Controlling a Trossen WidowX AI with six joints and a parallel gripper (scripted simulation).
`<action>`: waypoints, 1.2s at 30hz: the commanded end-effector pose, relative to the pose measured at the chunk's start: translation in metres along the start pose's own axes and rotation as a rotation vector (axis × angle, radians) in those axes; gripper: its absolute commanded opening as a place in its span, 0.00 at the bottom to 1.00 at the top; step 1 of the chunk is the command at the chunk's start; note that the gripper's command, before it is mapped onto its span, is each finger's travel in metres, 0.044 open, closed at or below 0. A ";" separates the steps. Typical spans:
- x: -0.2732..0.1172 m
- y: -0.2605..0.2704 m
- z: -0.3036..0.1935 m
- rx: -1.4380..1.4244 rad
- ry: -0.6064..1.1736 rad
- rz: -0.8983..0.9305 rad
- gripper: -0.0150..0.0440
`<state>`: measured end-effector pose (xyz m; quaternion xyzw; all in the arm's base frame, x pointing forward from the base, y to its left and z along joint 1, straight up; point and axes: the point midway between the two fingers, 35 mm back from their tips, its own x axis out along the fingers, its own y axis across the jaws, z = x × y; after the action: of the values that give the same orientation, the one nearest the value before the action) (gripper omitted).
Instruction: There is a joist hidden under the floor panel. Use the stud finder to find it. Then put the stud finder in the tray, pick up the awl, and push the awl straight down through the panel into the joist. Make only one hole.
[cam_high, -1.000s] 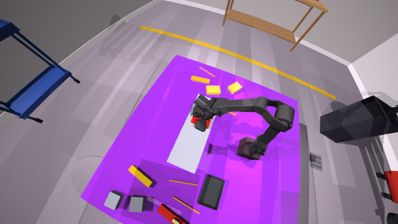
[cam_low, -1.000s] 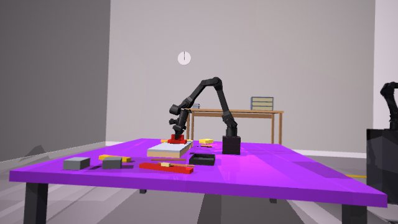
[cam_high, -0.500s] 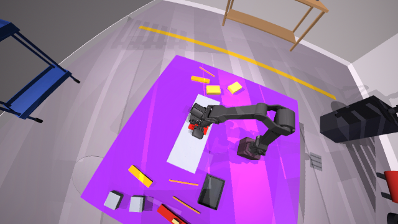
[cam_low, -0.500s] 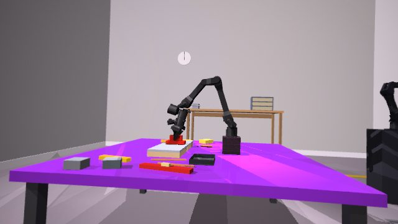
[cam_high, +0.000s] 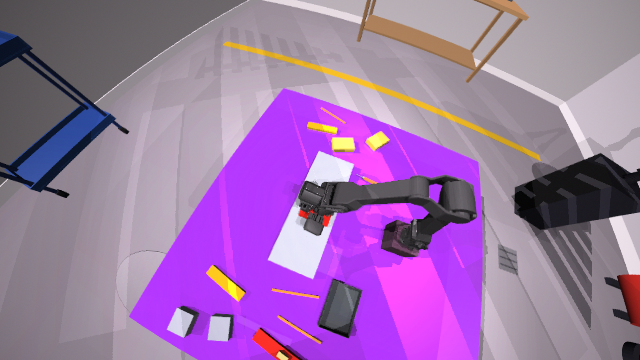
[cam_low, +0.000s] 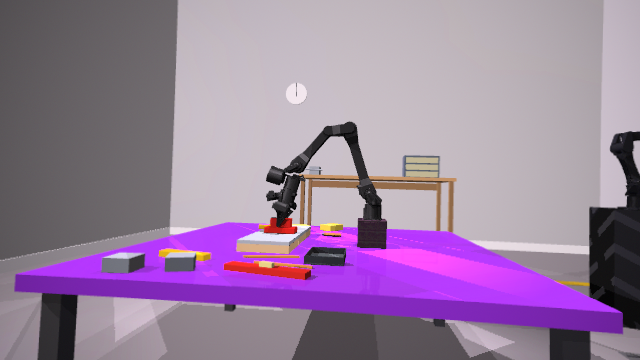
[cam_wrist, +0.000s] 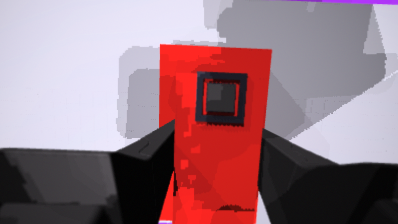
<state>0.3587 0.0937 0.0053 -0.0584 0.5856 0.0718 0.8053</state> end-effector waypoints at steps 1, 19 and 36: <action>0.000 0.018 0.000 -0.004 0.001 0.014 0.25; -0.001 0.074 0.000 -0.003 0.001 0.019 0.25; -0.002 0.127 0.000 -0.001 0.001 0.023 0.25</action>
<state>0.3374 0.2039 0.0066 -0.0544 0.5856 0.0760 0.8052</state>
